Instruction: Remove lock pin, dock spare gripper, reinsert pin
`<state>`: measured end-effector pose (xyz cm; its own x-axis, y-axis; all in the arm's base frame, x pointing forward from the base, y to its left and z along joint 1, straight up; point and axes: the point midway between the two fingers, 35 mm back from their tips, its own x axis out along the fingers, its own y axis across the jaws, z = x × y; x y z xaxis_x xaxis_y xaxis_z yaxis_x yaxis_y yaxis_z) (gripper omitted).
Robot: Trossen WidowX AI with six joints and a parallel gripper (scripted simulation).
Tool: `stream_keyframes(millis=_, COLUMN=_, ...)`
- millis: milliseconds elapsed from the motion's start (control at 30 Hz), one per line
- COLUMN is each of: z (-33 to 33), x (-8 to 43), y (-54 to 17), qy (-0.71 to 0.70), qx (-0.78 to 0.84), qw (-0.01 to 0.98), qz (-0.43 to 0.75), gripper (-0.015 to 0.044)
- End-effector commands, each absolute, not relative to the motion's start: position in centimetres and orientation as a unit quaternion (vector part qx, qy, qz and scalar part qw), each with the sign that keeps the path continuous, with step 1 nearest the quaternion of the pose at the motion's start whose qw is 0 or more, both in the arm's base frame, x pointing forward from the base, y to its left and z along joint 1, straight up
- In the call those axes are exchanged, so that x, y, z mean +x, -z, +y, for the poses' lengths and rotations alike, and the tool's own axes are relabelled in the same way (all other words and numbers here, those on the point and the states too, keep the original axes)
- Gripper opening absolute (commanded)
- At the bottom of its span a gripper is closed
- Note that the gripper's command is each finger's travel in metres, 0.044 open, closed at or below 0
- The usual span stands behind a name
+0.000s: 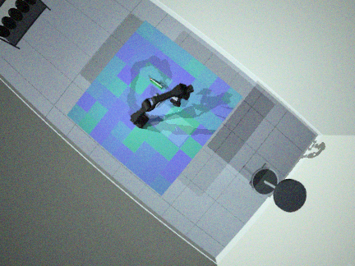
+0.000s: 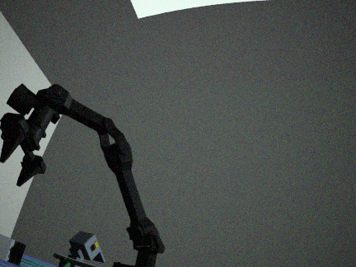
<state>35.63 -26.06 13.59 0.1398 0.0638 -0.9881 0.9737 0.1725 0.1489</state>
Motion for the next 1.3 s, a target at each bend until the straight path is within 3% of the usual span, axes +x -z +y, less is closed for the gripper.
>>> stream_keyframes(millis=0, z=-25.4, x=36.0, y=-12.5, qy=0.346, qx=0.451, qw=0.624, qz=0.536, gripper=0.044)
stream_keyframes(millis=300, z=-23.6, x=36.1, y=-10.8, qy=0.171, qx=0.227, qw=0.799, qz=0.53, gripper=0.044)
stream_keyframes(millis=533, z=-21.5, x=35.1, y=-9.5, qy=0.064, qx=0.03, qw=0.868, qz=0.491, gripper=0.044)
stream_keyframes(millis=1267, z=-21.6, x=35.3, y=-1.9, qy=0.049, qx=0.017, qw=0.871, qz=0.489, gripper=0.044)
